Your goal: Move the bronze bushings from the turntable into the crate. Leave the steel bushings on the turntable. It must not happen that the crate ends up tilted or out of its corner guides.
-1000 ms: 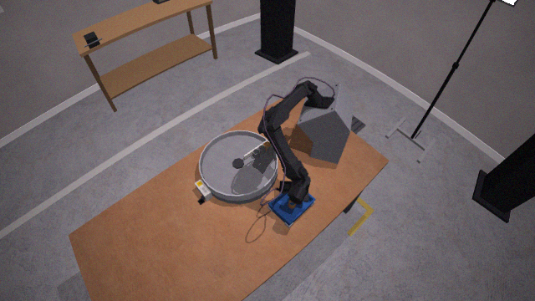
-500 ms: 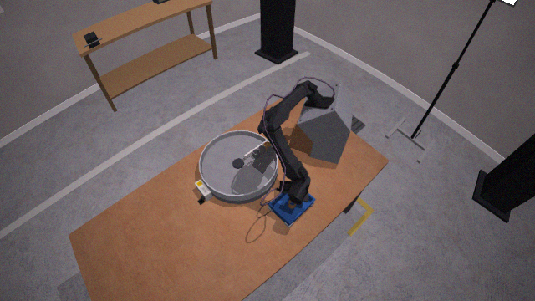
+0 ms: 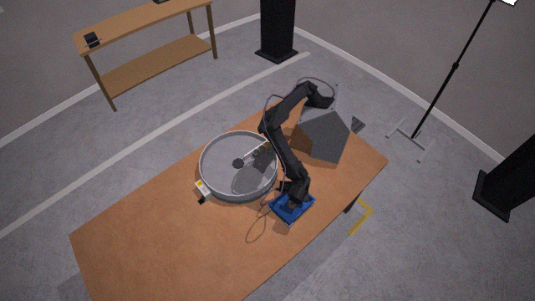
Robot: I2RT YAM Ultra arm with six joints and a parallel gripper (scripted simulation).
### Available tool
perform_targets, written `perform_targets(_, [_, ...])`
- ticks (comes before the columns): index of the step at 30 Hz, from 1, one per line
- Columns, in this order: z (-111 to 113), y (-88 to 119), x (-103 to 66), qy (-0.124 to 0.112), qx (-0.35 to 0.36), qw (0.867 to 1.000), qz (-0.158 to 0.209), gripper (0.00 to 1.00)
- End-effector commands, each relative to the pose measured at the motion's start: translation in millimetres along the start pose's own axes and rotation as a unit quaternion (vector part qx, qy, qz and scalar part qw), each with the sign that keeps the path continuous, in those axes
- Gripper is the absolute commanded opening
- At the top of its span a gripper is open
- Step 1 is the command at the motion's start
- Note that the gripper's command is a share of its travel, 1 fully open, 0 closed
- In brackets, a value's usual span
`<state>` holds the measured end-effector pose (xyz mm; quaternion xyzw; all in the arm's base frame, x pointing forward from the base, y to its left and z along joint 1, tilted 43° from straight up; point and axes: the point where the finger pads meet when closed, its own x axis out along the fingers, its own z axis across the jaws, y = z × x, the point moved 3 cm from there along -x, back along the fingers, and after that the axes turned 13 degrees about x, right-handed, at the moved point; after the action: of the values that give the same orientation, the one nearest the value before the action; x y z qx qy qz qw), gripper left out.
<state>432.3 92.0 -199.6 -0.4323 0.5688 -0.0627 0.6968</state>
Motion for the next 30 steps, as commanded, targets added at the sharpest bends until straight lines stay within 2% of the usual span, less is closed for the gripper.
perform_targets(1, [23.5,-11.3,-21.0,-0.026,0.006,1.0,-0.006,0.0])
perform_targets(19, [23.5,-11.3,-21.0,-0.026,0.006,1.0,-0.006,0.0])
perform_targets(20, [23.5,-11.3,-21.0,-0.026,0.006,1.0,-0.006,0.14])
perform_targets(30, [25.1,-11.3,-21.4,-0.029,0.008,1.0,-0.007,0.14])
